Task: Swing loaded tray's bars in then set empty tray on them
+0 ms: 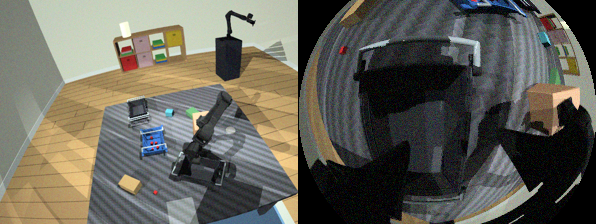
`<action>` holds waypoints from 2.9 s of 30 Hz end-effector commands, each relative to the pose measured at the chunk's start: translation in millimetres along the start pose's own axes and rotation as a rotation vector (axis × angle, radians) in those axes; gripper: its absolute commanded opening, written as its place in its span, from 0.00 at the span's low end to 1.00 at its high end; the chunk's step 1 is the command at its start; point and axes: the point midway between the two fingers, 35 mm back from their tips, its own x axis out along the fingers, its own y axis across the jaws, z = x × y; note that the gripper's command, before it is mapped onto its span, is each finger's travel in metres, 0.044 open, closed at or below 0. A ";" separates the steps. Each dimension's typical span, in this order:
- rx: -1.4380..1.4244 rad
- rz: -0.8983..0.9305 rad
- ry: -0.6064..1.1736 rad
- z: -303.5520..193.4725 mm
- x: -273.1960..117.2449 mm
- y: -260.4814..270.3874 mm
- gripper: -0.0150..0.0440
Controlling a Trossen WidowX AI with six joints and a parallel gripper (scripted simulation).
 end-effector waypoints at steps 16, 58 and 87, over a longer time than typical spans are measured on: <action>0.122 0.062 0.073 -37.8 17.1 -20.1 1.00; 0.124 0.062 0.077 -45.2 83.6 -19.0 0.65; 0.124 0.062 0.077 -45.2 83.6 -19.0 0.31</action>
